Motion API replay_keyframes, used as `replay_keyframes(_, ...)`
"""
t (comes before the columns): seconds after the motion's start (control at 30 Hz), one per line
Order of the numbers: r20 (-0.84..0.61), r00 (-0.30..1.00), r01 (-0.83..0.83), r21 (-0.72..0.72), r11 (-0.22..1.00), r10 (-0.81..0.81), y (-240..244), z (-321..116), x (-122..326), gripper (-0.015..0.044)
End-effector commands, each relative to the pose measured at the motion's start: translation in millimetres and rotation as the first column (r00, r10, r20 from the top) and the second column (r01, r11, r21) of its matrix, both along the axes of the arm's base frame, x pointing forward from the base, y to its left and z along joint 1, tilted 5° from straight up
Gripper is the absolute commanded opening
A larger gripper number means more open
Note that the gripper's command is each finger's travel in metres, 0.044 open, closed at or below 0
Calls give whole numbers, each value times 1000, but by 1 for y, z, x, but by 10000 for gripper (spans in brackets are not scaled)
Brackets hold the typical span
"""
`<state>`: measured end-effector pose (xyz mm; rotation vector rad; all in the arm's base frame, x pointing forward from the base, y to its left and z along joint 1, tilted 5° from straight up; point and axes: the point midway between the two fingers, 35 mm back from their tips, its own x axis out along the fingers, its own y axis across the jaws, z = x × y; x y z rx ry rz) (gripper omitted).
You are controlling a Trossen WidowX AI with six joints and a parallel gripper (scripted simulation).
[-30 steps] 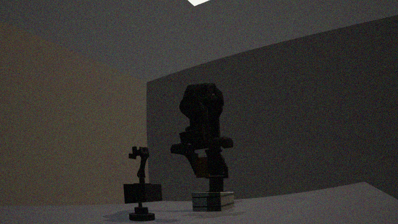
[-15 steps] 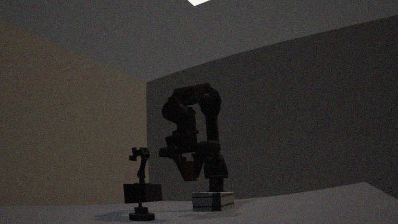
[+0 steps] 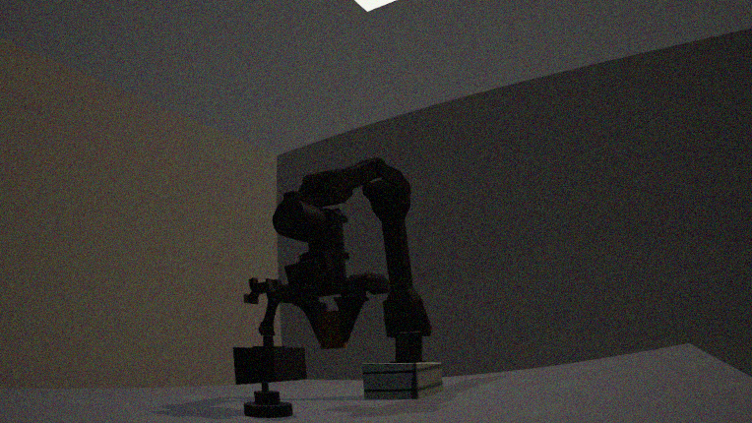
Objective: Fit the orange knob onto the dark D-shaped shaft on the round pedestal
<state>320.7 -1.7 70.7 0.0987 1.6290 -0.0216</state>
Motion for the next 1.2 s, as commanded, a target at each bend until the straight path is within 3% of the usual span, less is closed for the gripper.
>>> replay_keyframes(0.0, 8, 1000, -7, -6, 1000, 7, -10, -2, 5, 0)
replay_keyframes(1.17, 12, 1000, -26, -16, 1000, 26, -109, -32, 21, 0)
